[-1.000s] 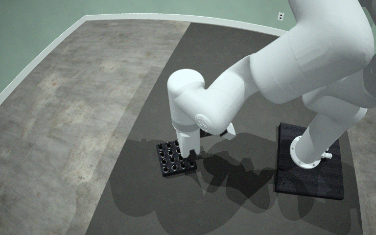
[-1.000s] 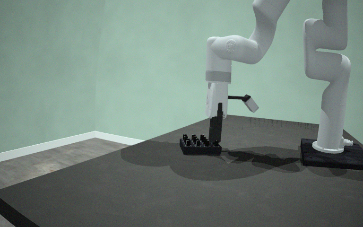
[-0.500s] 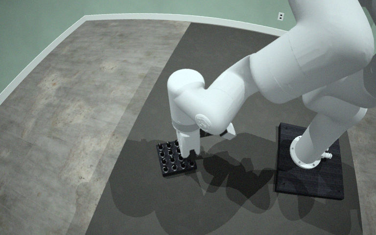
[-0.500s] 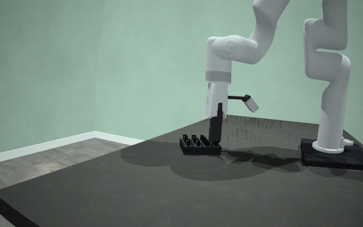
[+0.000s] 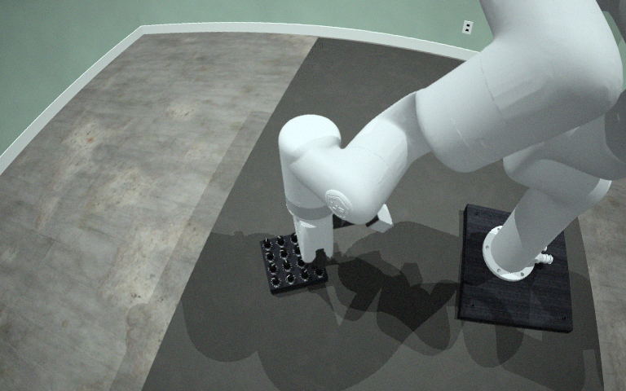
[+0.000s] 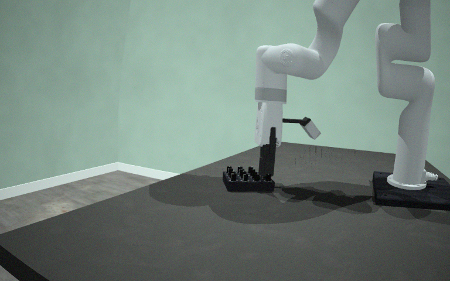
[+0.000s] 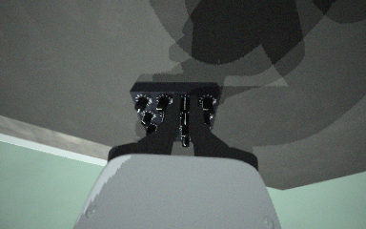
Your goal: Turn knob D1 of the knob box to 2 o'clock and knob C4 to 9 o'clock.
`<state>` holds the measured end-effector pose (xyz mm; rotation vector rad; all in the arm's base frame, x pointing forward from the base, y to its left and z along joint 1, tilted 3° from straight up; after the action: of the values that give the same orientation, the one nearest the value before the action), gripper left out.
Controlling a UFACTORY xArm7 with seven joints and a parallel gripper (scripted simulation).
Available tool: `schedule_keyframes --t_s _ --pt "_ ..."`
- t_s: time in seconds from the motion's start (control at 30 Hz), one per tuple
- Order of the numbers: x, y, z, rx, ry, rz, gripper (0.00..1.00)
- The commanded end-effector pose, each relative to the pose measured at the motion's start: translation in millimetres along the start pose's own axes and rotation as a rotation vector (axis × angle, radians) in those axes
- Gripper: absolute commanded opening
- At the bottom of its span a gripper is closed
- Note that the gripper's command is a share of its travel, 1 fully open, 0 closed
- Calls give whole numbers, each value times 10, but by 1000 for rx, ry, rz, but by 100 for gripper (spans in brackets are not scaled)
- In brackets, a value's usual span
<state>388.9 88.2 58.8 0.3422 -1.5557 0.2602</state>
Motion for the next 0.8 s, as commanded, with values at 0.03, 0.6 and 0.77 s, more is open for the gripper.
schedule_keyframes --t_s 0.03,0.6,0.77 --pt "9 -4 -11 11 -3 0 8" --pt "9 -3 -11 139 -3 0 8" --pt "9 -3 -11 217 -3 0 8"
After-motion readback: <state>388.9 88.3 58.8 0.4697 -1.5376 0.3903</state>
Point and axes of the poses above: the point where the finger pads meet when closed, its own x axis back along the fingers, its own y axis across the jaws, z = x × y, the point moved 3 cm from there along x, back along the fingers, and after that the axes turned 5 degrees about -x, right-handed, at the moved point
